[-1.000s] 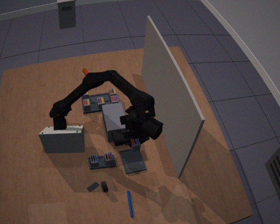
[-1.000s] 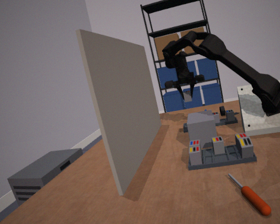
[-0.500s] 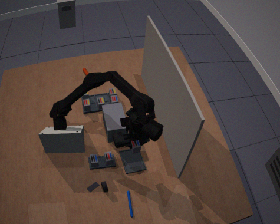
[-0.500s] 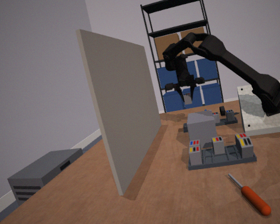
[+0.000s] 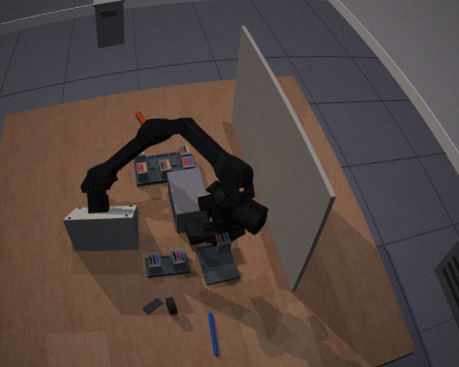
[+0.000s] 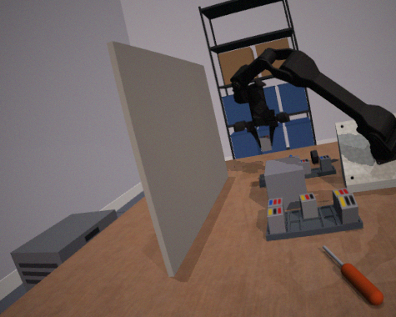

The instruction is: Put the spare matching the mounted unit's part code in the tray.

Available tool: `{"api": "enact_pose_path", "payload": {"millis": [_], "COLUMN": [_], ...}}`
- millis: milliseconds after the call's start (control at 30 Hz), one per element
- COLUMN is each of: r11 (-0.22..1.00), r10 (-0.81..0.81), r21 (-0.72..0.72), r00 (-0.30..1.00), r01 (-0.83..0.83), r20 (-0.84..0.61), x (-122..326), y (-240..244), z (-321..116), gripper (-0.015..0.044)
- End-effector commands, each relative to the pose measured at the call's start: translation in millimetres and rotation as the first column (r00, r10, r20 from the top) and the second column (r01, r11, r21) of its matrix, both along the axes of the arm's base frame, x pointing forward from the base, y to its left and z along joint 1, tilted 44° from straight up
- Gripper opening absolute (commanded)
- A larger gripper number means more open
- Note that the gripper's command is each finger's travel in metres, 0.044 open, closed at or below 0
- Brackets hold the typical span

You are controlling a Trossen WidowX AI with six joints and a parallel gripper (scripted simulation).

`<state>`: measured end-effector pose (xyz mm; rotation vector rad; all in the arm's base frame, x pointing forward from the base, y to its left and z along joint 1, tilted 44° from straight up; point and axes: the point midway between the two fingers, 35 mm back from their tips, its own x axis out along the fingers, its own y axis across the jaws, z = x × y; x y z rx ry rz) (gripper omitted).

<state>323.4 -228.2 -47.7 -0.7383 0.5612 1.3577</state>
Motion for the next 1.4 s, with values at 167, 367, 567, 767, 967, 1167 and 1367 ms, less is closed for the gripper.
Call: {"api": "enact_pose_path", "payload": {"millis": [167, 367, 567, 767, 967, 1167, 1367], "r11": [1.000, 1.000, 1.000, 1.000, 1.000, 1.000, 1.000], "r10": [-0.004, -0.004, -0.004, -0.005, -0.005, -0.005, -0.005], "r21": [0.009, 0.009, 0.009, 0.009, 0.009, 0.009, 0.010], "r00": [1.000, 1.000, 1.000, 1.000, 1.000, 1.000, 1.000], "r01": [0.004, 0.005, 0.005, 0.005, 0.005, 0.005, 0.005], "r20": [-0.006, -0.006, -0.006, -0.006, -0.006, -0.005, -0.005], "x": [0.4, 1.3, 2.3, 3.1, 3.9, 4.7, 5.3], "y": [6.7, 9.7, 12.8, 15.9, 19.1, 22.3, 25.5], "z": [-6.8, -10.4, -14.0, -17.5, -21.0, -24.5, -27.9], "gripper": [0.0000, 0.0000, 0.0000, 0.0000, 0.0000, 0.0000, 0.0000]}}
